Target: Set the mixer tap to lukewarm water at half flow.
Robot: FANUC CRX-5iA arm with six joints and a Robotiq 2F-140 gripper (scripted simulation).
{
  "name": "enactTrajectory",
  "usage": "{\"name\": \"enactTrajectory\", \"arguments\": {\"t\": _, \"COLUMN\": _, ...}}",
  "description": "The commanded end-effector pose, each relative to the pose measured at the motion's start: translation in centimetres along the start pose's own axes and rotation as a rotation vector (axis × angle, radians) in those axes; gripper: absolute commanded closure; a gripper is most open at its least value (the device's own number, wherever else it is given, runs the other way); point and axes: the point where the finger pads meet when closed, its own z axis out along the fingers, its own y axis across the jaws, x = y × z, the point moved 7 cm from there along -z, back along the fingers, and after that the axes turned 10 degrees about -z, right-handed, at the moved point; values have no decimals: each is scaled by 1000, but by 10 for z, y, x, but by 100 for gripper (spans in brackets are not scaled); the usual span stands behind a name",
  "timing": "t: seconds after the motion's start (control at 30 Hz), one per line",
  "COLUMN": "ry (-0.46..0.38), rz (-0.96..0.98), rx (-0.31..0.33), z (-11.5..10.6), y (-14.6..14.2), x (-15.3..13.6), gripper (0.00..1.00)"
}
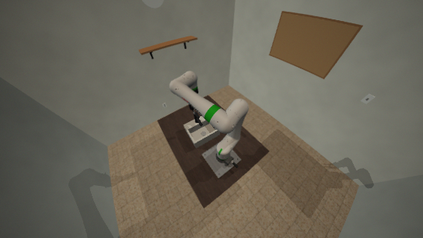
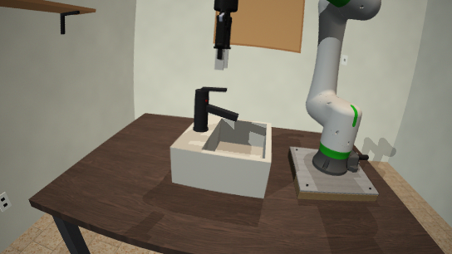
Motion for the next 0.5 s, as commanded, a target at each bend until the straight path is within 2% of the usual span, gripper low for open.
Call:
{"name": "enactTrajectory", "arguments": {"t": 0.0, "ry": 0, "rz": 0, "rx": 0, "z": 3, "y": 0, "x": 0, "gripper": 61}}
{"name": "enactTrajectory", "arguments": {"t": 0.47, "ry": 0, "rz": 0, "rx": 0, "z": 19, "y": 0, "x": 0, "gripper": 61}}
